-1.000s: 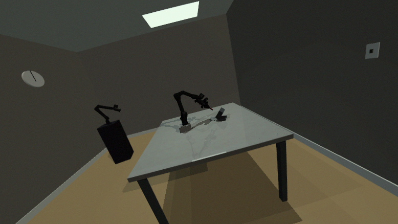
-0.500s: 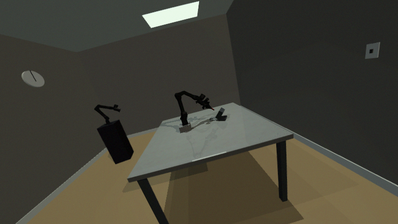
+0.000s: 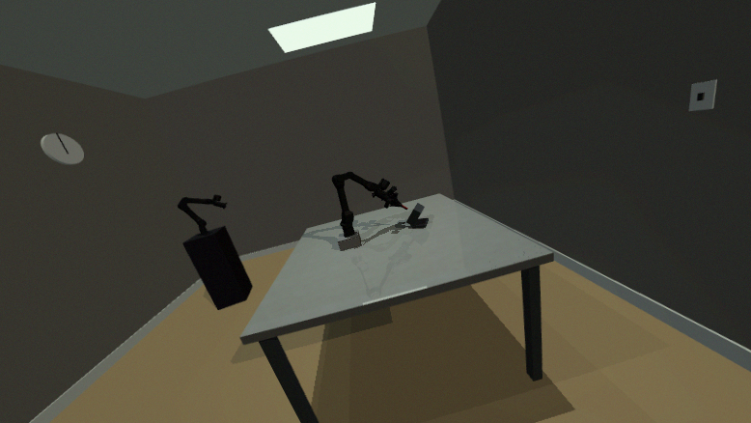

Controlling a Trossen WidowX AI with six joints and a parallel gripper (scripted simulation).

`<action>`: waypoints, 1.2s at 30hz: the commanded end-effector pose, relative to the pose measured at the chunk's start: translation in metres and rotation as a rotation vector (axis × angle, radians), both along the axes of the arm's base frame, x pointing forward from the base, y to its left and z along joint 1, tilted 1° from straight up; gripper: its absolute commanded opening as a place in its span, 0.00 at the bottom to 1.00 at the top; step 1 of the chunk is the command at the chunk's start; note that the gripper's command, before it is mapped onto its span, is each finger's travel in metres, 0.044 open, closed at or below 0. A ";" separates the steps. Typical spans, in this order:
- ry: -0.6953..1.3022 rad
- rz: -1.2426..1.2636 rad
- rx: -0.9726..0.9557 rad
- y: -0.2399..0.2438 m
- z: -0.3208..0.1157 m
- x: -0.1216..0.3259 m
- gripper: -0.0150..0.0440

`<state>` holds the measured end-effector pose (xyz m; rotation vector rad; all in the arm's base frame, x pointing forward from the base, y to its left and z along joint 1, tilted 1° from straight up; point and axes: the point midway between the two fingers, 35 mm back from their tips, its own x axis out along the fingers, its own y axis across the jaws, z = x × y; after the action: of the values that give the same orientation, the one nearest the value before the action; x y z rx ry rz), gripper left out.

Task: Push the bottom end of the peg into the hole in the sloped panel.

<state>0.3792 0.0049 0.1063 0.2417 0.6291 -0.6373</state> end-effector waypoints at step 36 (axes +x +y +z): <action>-0.013 -0.005 0.002 -0.013 -0.018 0.015 0.25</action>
<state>0.3948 -0.0077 0.0868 0.2477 0.6178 -0.6388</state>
